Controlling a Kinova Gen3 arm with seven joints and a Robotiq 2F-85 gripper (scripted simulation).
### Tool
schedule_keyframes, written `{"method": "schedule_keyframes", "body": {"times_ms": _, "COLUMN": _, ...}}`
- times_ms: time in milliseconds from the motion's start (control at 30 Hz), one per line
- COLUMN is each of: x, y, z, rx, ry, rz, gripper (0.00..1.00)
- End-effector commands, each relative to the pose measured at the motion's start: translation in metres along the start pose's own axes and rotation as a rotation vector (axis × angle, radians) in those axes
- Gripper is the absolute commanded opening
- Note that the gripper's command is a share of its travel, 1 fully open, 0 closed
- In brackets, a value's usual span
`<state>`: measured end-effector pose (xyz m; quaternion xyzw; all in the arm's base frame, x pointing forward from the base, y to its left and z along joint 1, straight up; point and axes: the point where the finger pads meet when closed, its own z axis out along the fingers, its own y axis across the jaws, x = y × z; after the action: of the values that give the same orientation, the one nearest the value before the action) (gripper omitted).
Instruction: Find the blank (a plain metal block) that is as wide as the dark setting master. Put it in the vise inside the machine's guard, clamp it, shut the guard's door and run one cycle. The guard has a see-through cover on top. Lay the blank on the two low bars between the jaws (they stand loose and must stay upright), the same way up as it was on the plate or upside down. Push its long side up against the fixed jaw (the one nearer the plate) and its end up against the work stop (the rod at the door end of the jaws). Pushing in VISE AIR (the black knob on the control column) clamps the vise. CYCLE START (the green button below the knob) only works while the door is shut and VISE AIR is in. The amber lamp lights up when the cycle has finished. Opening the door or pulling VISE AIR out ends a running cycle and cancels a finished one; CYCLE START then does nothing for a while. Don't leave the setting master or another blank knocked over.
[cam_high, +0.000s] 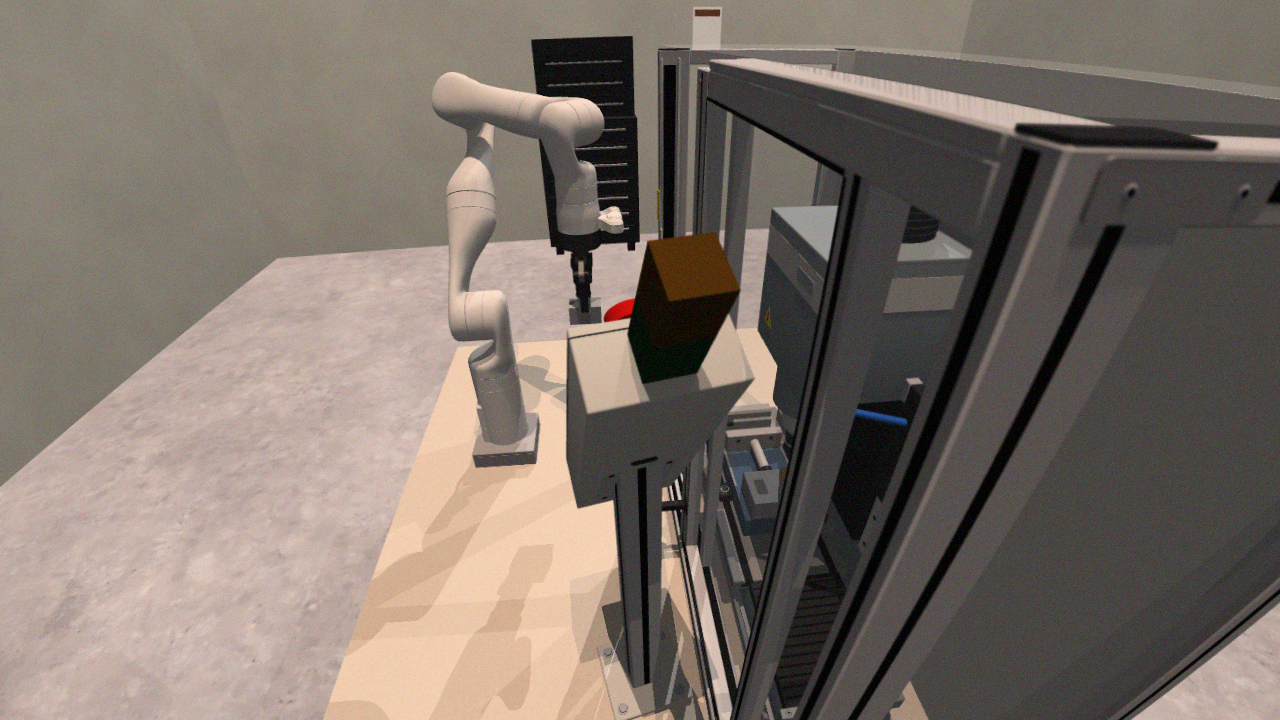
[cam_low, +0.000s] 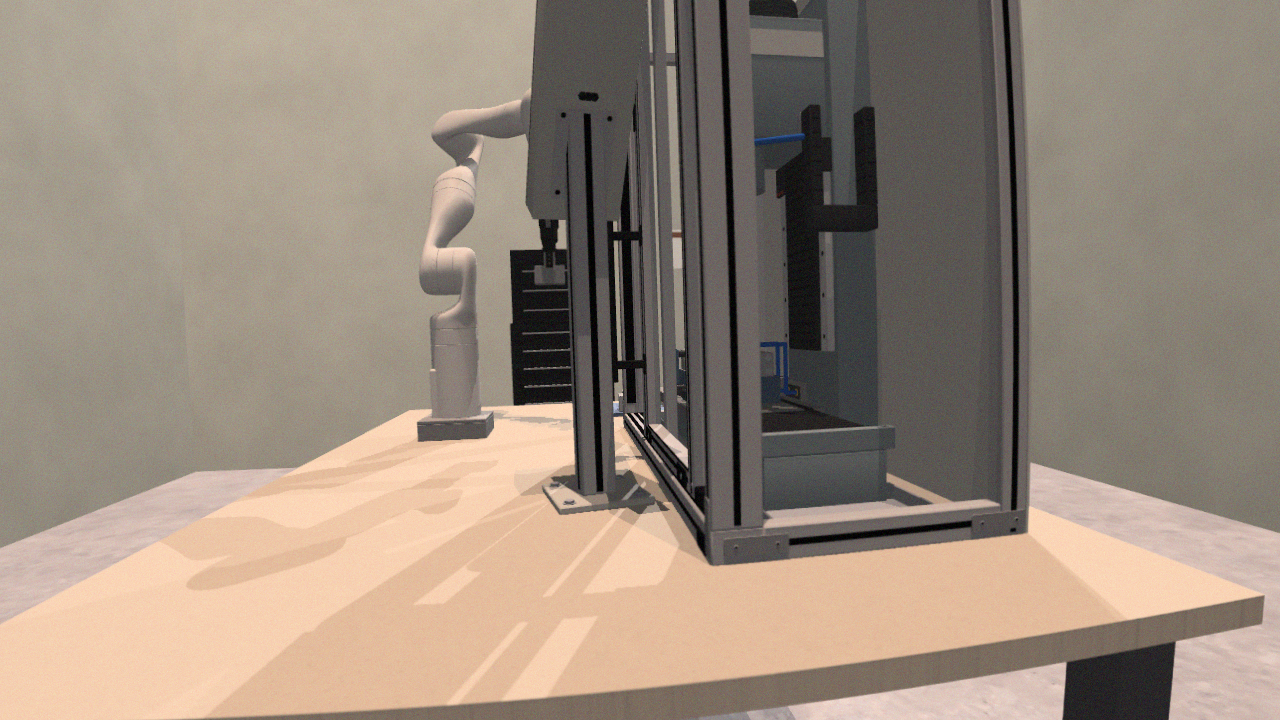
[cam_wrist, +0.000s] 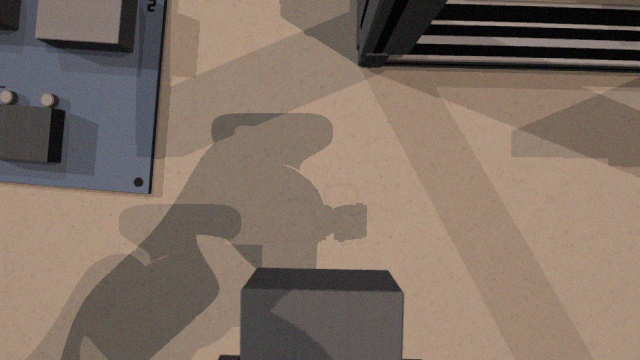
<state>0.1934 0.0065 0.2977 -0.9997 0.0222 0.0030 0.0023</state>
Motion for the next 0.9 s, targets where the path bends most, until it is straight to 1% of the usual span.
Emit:
{"method": "schedule_keyframes", "body": {"times_ms": 0, "x": 0.003, "y": 0.005, "z": -0.002, "rx": -0.001, "ry": 0.007, "rz": -0.006, "gripper": 0.1}}
{"method": "schedule_keyframes", "body": {"times_ms": 133, "x": 0.003, "y": 0.005, "z": -0.002, "rx": -0.001, "ry": 0.007, "rz": -0.006, "gripper": 0.1}}
{"method": "schedule_keyframes", "body": {"times_ms": 167, "x": 0.001, "y": 0.01, "z": -0.005, "rx": 0.004, "ry": 0.002, "rz": -0.001, "gripper": 0.1}}
{"method": "schedule_keyframes", "body": {"times_ms": 300, "x": 0.002, "y": 0.046, "z": -0.021, "rx": -0.001, "ry": 0.007, "rz": -0.006, "gripper": 0.1}}
{"method": "schedule_keyframes", "body": {"times_ms": 700, "x": 0.002, "y": 0.046, "z": -0.021, "rx": -0.001, "ry": 0.007, "rz": -0.006, "gripper": 0.1}}
{"method": "schedule_keyframes", "body": {"times_ms": 733, "x": 0.001, "y": 0.051, "z": -0.024, "rx": 0.004, "ry": 0.003, "rz": -0.002, "gripper": 0.1}}
{"method": "schedule_keyframes", "body": {"times_ms": 867, "x": 0.003, "y": 0.087, "z": -0.04, "rx": -0.001, "ry": 0.007, "rz": -0.006, "gripper": 0.1}}
